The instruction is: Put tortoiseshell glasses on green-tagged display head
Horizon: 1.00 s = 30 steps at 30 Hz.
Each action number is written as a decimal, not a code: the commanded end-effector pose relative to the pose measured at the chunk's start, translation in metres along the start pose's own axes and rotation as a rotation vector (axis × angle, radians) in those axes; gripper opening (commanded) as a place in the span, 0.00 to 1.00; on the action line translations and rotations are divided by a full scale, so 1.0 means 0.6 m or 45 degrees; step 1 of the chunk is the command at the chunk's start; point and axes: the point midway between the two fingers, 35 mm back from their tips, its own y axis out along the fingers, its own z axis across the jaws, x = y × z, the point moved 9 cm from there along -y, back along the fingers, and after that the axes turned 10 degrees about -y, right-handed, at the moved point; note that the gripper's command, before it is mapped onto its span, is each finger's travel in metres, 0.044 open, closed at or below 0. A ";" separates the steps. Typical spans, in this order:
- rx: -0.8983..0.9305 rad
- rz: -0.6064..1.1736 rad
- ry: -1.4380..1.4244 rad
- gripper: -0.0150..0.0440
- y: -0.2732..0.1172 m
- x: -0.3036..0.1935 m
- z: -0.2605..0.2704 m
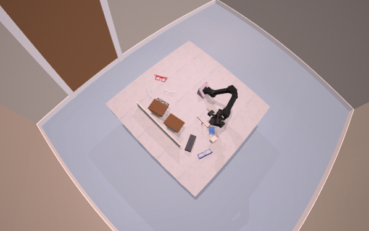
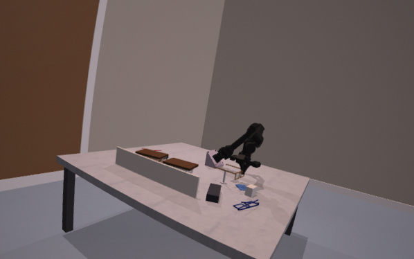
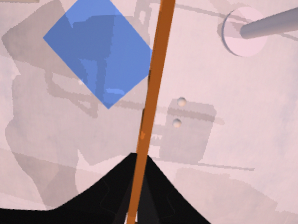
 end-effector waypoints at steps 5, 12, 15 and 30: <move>-0.002 0.004 -0.001 0.25 0.000 0.010 -0.002; -0.009 0.005 -0.002 0.25 -0.036 0.015 -0.003; -0.010 0.006 -0.001 0.25 -0.058 0.017 -0.003; -0.040 -0.003 0.003 0.25 -0.093 0.046 -0.046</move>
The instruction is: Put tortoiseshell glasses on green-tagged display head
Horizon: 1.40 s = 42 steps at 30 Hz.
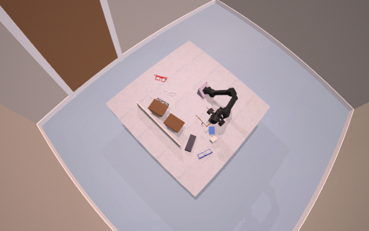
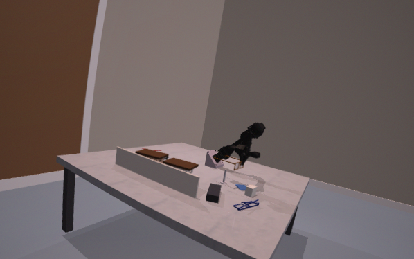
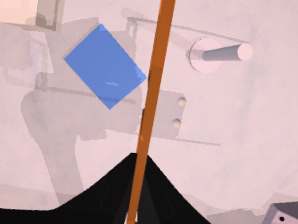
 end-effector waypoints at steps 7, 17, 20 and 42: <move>-0.064 0.004 0.018 0.25 0.006 0.054 -0.104; -0.095 0.012 0.025 0.25 0.005 0.079 -0.222; -0.098 0.016 0.026 0.25 0.004 0.080 -0.259; -0.015 0.022 0.016 0.25 0.001 0.006 -0.509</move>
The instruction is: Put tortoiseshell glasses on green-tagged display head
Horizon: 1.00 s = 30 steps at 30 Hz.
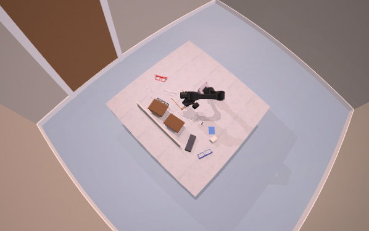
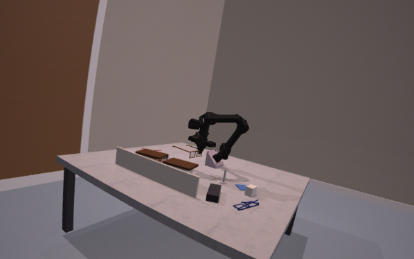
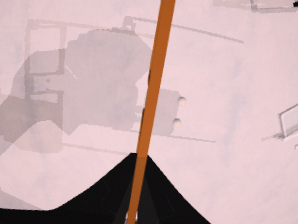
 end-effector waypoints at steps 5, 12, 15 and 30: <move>0.038 0.000 -0.007 0.25 0.007 -0.031 -0.057; 0.038 0.000 -0.007 0.25 0.012 -0.030 -0.057; 0.037 0.000 -0.007 0.25 0.017 -0.029 -0.057; 0.035 -0.001 -0.007 0.25 0.038 -0.027 -0.058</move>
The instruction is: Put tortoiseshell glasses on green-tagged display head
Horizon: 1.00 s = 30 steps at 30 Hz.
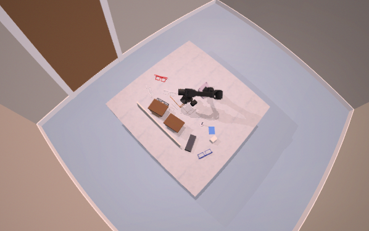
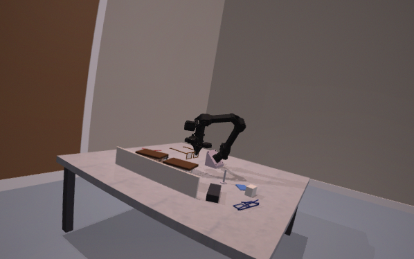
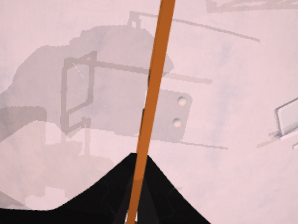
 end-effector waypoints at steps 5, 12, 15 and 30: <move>0.003 -0.003 0.008 0.25 0.014 0.001 -0.001; 0.003 -0.003 0.008 0.25 0.024 0.002 -0.002; 0.002 -0.003 0.008 0.25 0.028 0.003 -0.002; 0.002 -0.004 0.008 0.25 0.049 0.004 -0.002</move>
